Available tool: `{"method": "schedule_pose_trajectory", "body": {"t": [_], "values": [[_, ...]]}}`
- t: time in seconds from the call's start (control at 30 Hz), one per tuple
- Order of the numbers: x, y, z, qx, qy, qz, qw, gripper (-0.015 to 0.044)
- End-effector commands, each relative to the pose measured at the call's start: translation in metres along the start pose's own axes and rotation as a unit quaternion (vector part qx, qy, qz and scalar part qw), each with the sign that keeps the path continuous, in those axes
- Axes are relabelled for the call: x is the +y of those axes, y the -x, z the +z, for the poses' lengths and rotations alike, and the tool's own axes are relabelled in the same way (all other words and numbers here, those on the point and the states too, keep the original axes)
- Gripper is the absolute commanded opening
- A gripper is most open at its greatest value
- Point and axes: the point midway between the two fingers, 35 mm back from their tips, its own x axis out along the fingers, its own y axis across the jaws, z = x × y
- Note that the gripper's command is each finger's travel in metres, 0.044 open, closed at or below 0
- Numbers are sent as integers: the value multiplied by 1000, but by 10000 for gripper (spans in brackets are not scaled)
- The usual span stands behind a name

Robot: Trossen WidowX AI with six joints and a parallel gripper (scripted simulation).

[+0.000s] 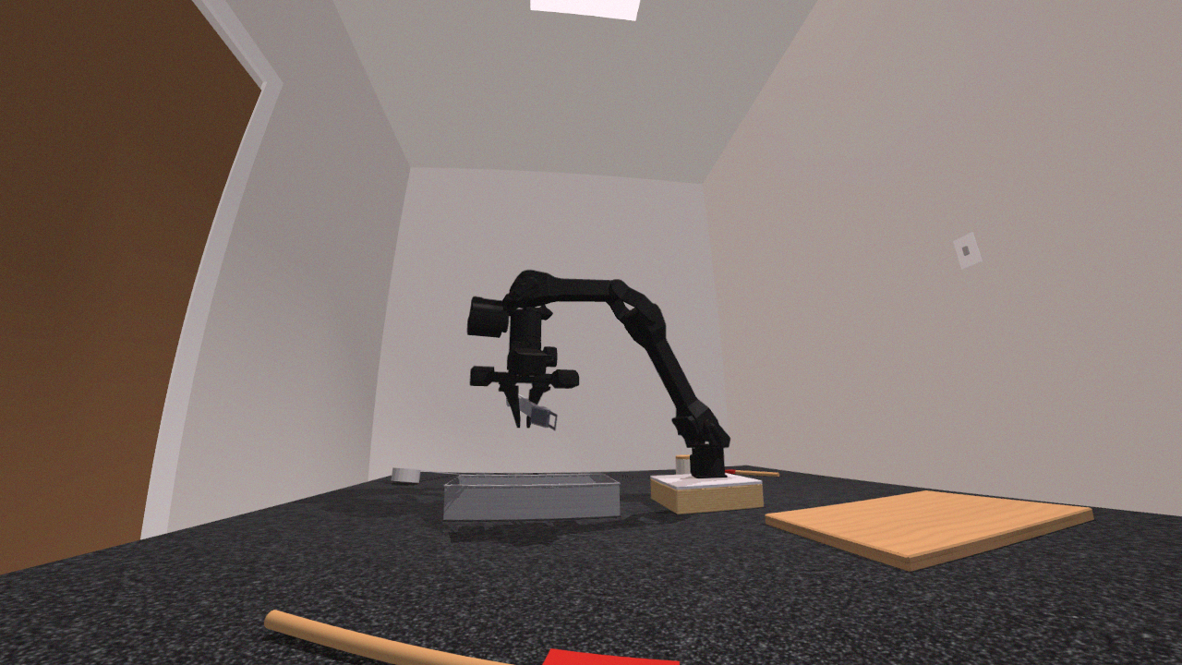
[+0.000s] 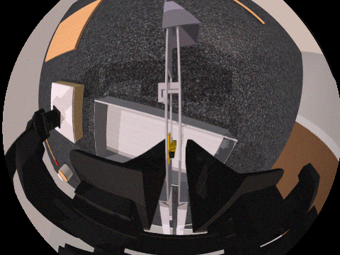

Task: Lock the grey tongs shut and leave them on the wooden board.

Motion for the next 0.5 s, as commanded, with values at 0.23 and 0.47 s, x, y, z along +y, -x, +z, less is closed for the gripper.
{"method": "schedule_pose_trajectory", "body": {"t": [0.23,0.47], "values": [[18,0,68,-3,-77,1,997,-150],[35,1,112,-6,-121,1,993,-150]]}}
